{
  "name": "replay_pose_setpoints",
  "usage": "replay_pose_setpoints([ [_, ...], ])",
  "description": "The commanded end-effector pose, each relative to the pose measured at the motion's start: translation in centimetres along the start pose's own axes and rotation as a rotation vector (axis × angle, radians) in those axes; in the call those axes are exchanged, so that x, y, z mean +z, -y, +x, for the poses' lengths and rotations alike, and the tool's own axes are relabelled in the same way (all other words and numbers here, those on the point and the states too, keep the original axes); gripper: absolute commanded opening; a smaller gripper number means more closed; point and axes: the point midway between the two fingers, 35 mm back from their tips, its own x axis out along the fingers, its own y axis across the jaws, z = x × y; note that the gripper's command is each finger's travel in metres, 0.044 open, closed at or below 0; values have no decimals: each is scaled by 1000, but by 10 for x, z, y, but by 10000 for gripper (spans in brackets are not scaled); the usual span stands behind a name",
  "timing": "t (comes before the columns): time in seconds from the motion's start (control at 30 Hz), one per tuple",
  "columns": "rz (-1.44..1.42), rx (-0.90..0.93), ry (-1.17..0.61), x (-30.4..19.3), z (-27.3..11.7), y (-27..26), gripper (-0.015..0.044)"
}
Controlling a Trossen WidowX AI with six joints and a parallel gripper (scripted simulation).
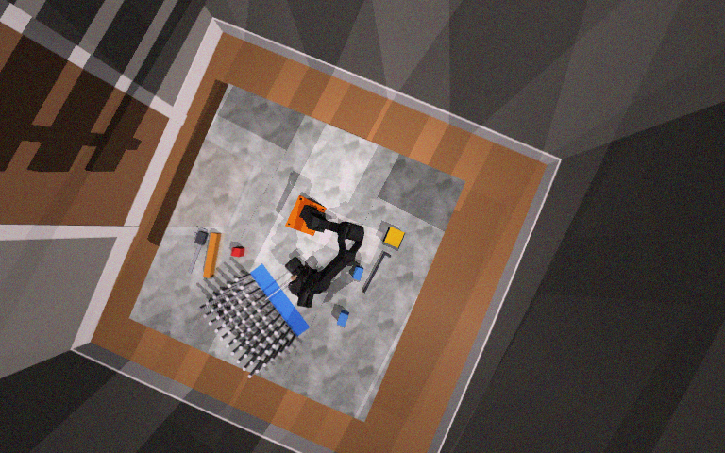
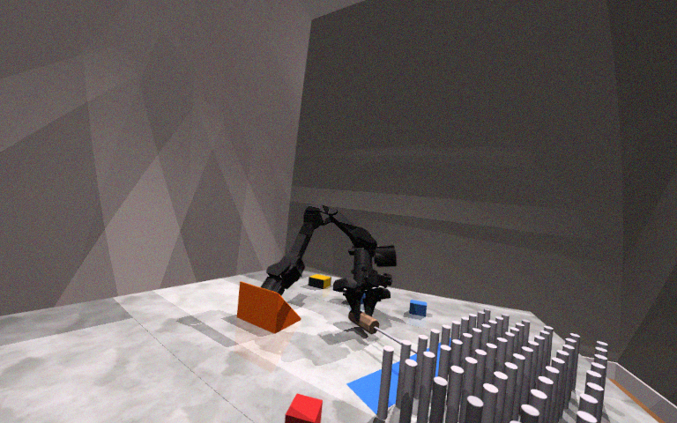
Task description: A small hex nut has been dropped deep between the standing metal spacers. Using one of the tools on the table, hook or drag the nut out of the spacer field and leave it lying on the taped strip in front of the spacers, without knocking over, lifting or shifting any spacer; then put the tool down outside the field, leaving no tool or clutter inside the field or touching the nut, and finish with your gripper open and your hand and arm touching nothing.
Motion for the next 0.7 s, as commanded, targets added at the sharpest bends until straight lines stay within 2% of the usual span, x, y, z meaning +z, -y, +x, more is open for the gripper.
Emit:
replay_pose_setpoints([
  [0.0, -6, 1, 5, 3, 1, -1, 0],
  [0.67, -8, 1, 6, 15, 6, -2, 0],
])
